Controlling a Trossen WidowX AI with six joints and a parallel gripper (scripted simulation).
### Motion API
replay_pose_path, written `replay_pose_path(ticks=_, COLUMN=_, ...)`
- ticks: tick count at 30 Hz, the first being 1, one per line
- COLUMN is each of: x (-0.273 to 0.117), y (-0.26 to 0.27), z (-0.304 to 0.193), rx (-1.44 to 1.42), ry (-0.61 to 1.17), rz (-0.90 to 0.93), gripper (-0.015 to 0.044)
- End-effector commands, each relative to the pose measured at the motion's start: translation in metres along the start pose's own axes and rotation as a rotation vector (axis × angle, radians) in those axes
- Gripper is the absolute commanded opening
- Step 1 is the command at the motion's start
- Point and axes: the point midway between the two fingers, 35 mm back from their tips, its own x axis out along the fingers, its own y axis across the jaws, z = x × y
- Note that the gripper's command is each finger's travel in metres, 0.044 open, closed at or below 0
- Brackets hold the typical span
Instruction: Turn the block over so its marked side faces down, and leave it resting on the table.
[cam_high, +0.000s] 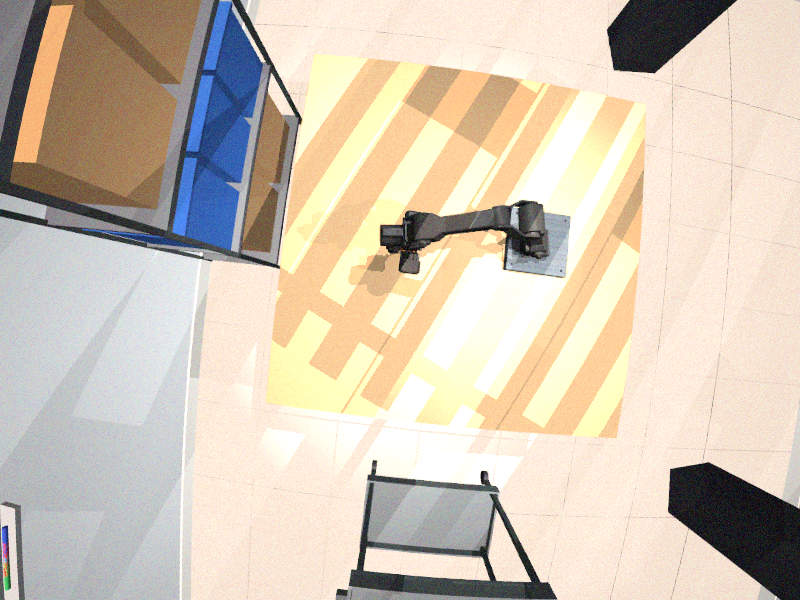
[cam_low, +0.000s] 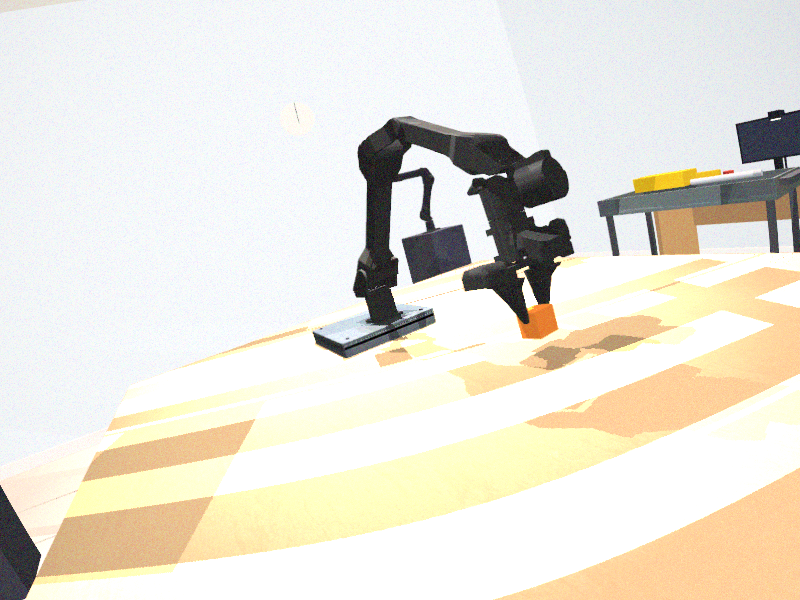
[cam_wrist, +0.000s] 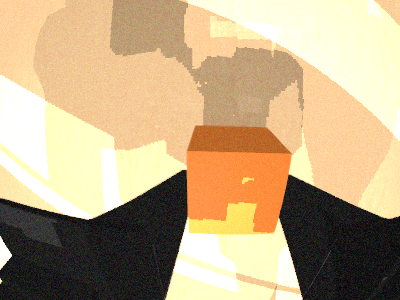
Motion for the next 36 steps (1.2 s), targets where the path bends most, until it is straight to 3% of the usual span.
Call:
replay_pose_path(ticks=1, x=0.003, y=0.0, z=-0.001, rx=-0.006, ry=-0.056, rz=-0.006, gripper=0.0)
replay_pose_path(ticks=36, x=0.016, y=0.0, z=-0.005, rx=-0.003, ry=-0.477, rz=-0.003, gripper=0.0)
